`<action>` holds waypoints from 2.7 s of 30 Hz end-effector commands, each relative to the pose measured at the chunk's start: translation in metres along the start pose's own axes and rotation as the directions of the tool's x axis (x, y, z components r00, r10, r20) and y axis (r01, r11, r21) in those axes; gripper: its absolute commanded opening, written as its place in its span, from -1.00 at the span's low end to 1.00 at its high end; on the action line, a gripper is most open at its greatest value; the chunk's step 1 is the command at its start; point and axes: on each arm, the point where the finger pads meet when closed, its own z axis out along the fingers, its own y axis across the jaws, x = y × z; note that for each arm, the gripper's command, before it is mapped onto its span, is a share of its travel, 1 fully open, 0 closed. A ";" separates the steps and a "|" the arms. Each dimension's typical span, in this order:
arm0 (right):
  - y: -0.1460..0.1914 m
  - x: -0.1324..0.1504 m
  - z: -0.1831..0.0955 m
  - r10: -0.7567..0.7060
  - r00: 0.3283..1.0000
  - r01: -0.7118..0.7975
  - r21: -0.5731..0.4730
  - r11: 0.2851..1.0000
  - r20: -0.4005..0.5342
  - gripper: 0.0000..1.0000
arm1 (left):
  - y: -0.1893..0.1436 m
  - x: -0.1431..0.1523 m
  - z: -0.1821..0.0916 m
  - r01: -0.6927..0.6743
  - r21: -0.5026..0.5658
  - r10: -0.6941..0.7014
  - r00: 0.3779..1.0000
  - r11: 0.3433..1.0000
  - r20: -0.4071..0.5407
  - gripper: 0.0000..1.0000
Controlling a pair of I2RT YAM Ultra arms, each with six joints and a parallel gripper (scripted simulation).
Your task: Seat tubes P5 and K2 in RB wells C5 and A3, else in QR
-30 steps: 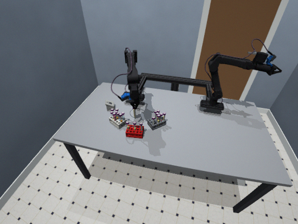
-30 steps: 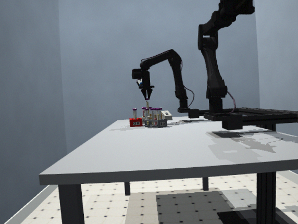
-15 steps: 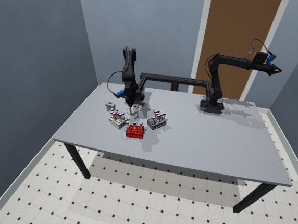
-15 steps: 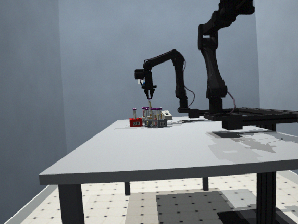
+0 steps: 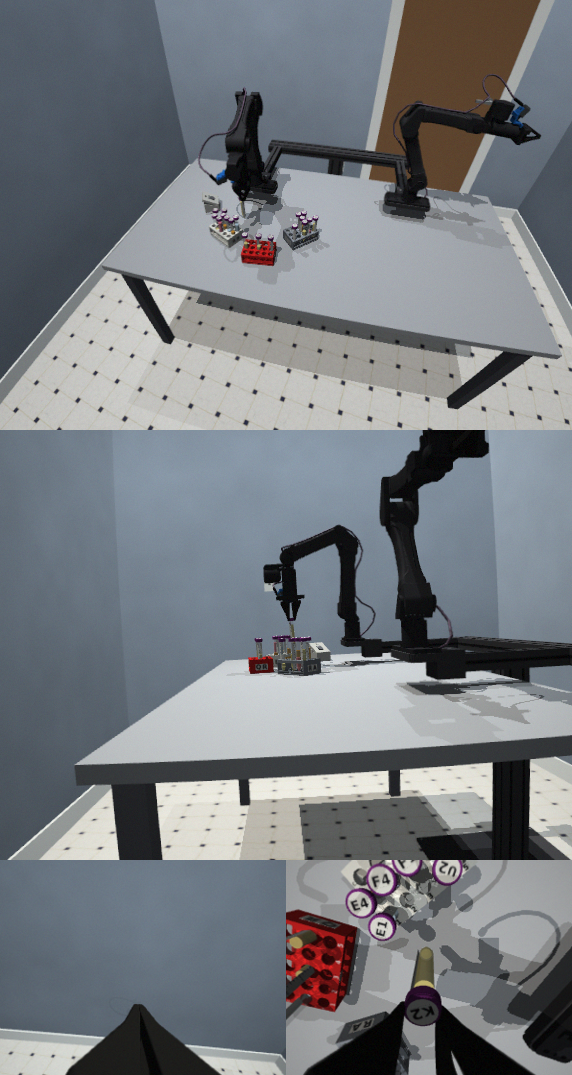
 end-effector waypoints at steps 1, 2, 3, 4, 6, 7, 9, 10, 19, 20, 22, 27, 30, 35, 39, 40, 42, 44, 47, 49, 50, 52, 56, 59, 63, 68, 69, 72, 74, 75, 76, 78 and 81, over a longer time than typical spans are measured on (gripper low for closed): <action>-0.014 -0.011 -0.003 -0.022 1.000 0.022 0.002 1.000 0.008 -1.00 | 0.002 -0.026 -0.011 -0.006 0.000 0.006 0.998 1.000 0.059 -1.00; -0.016 -0.013 -0.003 -0.022 1.000 0.022 0.002 1.000 0.008 -1.00 | 0.002 -0.026 -0.011 -0.006 0.000 0.006 0.998 1.000 0.059 -1.00; -0.018 -0.016 -0.003 -0.022 1.000 0.022 0.002 1.000 0.008 -1.00 | 0.002 -0.026 -0.011 -0.006 0.000 0.006 0.998 1.000 0.059 -1.00; -0.018 -0.016 -0.003 -0.022 1.000 0.022 0.002 1.000 0.008 -1.00 | 0.002 -0.026 -0.011 -0.006 0.000 0.006 0.998 1.000 0.059 -1.00; -0.020 -0.018 -0.003 -0.022 1.000 0.022 0.002 1.000 0.008 -1.00 | 0.002 -0.026 -0.011 -0.006 0.000 0.006 0.998 1.000 0.059 -1.00; -0.022 -0.020 -0.003 -0.022 1.000 0.022 0.001 1.000 0.006 -1.00 | 0.002 -0.026 -0.011 -0.006 0.000 0.006 0.998 1.000 0.059 -1.00; -0.027 -0.026 -0.003 -0.022 1.000 0.022 0.002 1.000 0.007 -1.00 | 0.002 -0.026 -0.011 -0.006 0.000 0.006 0.998 1.000 0.059 -1.00; -0.029 -0.028 -0.003 -0.022 1.000 0.022 0.002 1.000 0.007 -1.00 | 0.002 -0.026 -0.011 -0.006 0.000 0.006 0.998 1.000 0.059 -1.00; -0.012 -0.046 -0.006 -0.022 1.000 0.022 -0.024 0.999 0.015 -1.00 | 0.002 -0.026 -0.011 -0.006 0.000 0.006 0.998 1.000 0.059 -1.00; -0.010 -0.048 -0.006 -0.022 1.000 0.022 -0.026 0.999 0.016 -1.00 | 0.002 -0.026 -0.011 -0.006 0.000 0.006 0.998 1.000 0.059 -1.00; -0.010 -0.048 -0.006 -0.022 1.000 0.022 -0.026 0.999 0.016 -1.00 | 0.002 -0.026 -0.011 -0.006 0.000 0.006 0.998 1.000 0.059 -1.00; -0.007 -0.053 -0.006 -0.022 1.000 0.022 -0.015 1.000 0.012 -1.00 | 0.002 -0.026 -0.011 -0.006 0.000 0.006 0.998 1.000 0.059 -1.00; -0.002 -0.057 -0.007 -0.022 1.000 0.022 -0.018 1.000 0.014 -1.00 | 0.002 -0.026 -0.011 -0.006 0.000 0.006 0.998 1.000 0.059 -1.00; 0.004 -0.063 -0.007 -0.022 1.000 0.022 -0.019 1.000 0.014 -1.00 | 0.002 -0.026 -0.011 -0.006 0.000 0.006 0.998 1.000 0.059 -1.00; 0.006 -0.065 -0.007 -0.022 1.000 0.022 -0.019 1.000 0.014 -1.00 | 0.002 -0.026 -0.011 -0.006 0.000 0.006 0.998 1.000 0.059 -1.00; 0.006 -0.066 -0.010 -0.022 1.000 0.022 -0.024 0.999 0.016 -1.00 | 0.002 -0.026 -0.011 -0.006 0.000 0.006 0.998 1.000 0.059 -1.00; 0.009 -0.068 -0.007 -0.022 1.000 0.022 -0.015 1.000 0.012 -1.00 | 0.002 -0.026 -0.011 -0.006 0.000 0.006 0.998 1.000 0.059 -1.00; 0.011 -0.070 -0.007 -0.022 1.000 0.022 -0.014 1.000 0.012 -1.00 | 0.002 -0.026 -0.011 -0.006 0.000 0.006 0.998 1.000 0.059 -1.00; 0.008 -0.065 -0.006 -0.025 1.000 0.025 -0.016 1.000 0.007 -1.00 | 0.002 -0.026 -0.011 -0.006 0.000 0.006 0.998 1.000 0.059 -1.00; 0.008 -0.065 -0.006 -0.025 1.000 0.025 -0.016 1.000 0.007 -1.00 | 0.002 -0.026 -0.011 -0.006 0.000 0.006 0.998 1.000 0.059 -1.00; 0.008 -0.065 -0.006 -0.025 1.000 0.025 -0.016 1.000 0.007 -1.00 | 0.002 -0.026 -0.011 -0.006 0.000 0.006 0.998 1.000 0.059 -1.00; 0.008 -0.065 -0.006 -0.025 1.000 0.025 -0.016 1.000 0.007 -1.00 | 0.002 -0.026 -0.011 -0.006 0.000 0.006 0.998 1.000 0.059 -1.00; 0.008 -0.065 -0.006 -0.025 1.000 0.025 -0.016 1.000 0.007 -1.00 | 0.002 -0.026 -0.011 -0.006 0.000 0.006 0.998 1.000 0.059 -1.00; 0.008 -0.065 -0.006 -0.025 1.000 0.025 -0.016 1.000 0.007 -1.00 | 0.002 -0.026 -0.011 -0.006 0.000 0.006 0.998 1.000 0.059 -1.00; 0.008 -0.065 -0.006 -0.025 1.000 0.025 -0.016 1.000 0.007 -1.00 | 0.002 -0.026 -0.011 -0.006 0.000 0.006 0.998 1.000 0.059 -1.00; 0.008 -0.065 -0.007 -0.025 1.000 0.025 -0.016 1.000 0.007 -1.00 | 0.002 -0.026 -0.011 -0.006 0.000 0.006 0.998 1.000 0.059 -1.00; 0.008 -0.065 -0.007 -0.025 1.000 0.025 -0.016 1.000 0.007 -1.00 | 0.002 -0.026 -0.011 -0.006 0.000 0.006 0.998 1.000 0.059 -1.00; 0.009 -0.069 -0.007 -0.022 1.000 0.022 -0.005 1.000 0.008 -1.00 | 0.002 -0.026 -0.011 -0.006 0.000 0.006 0.998 1.000 0.059 -1.00; 0.013 -0.068 -0.014 -0.029 0.999 0.030 -0.036 0.999 0.022 -1.00 | 0.002 -0.026 -0.011 -0.006 0.000 0.006 0.998 1.000 0.059 -1.00; 0.013 -0.068 -0.011 -0.029 0.999 0.029 -0.026 0.999 0.018 -1.00 | 0.002 -0.026 -0.011 -0.006 0.000 0.006 0.998 1.000 0.059 -1.00; 0.014 -0.068 -0.007 -0.029 1.000 0.029 -0.014 0.999 0.012 -1.00 | 0.002 -0.026 -0.011 -0.006 0.000 0.006 0.998 1.000 0.059 -1.00; 0.015 -0.068 -0.007 -0.029 1.000 0.029 -0.013 0.999 0.011 -1.00 | 0.002 -0.026 -0.011 -0.006 0.000 0.006 0.998 1.000 0.059 -1.00; 0.017 -0.068 -0.009 -0.030 0.999 0.030 -0.016 0.999 0.013 -1.00 | 0.002 -0.026 -0.011 -0.006 0.000 0.006 0.998 1.000 0.059 -1.00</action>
